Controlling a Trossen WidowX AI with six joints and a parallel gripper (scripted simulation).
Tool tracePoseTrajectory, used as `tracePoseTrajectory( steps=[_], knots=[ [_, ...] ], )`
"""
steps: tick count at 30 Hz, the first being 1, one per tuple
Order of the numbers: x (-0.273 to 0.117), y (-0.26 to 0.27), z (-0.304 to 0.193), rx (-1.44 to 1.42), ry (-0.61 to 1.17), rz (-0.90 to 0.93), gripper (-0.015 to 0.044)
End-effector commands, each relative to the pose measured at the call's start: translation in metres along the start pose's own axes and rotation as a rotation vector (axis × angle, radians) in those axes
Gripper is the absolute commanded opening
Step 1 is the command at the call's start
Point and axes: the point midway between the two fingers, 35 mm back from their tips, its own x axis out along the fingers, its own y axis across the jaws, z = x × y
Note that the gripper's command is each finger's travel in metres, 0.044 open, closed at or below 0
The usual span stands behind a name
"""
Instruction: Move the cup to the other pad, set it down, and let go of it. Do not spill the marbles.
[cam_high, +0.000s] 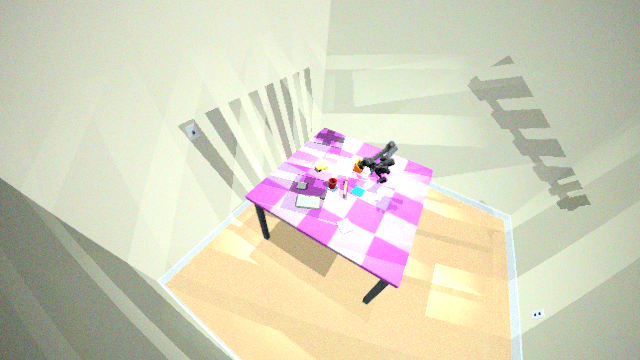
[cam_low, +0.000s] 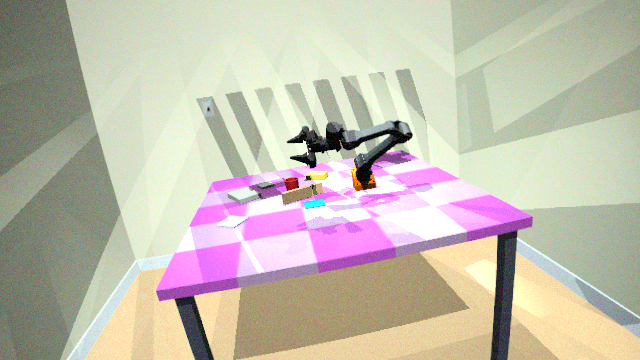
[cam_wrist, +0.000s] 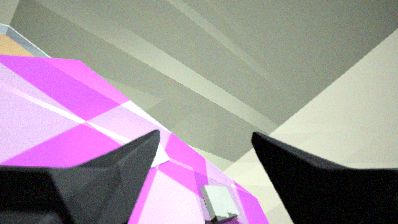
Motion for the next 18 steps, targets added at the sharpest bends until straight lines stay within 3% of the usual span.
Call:
tracePoseTrajectory(
  steps=[1, 10, 18],
  knots=[
    [0.002, -0.001, -0.002, -0.011, 0.011, 0.0, 0.0374],
    [0.053, -0.041, -0.107, -0.466, 0.562, 0.145, 0.0148],
    [0.05, -0.083, -0.205, -0.646, 0.948, 0.537, 0.0148]
  ],
)
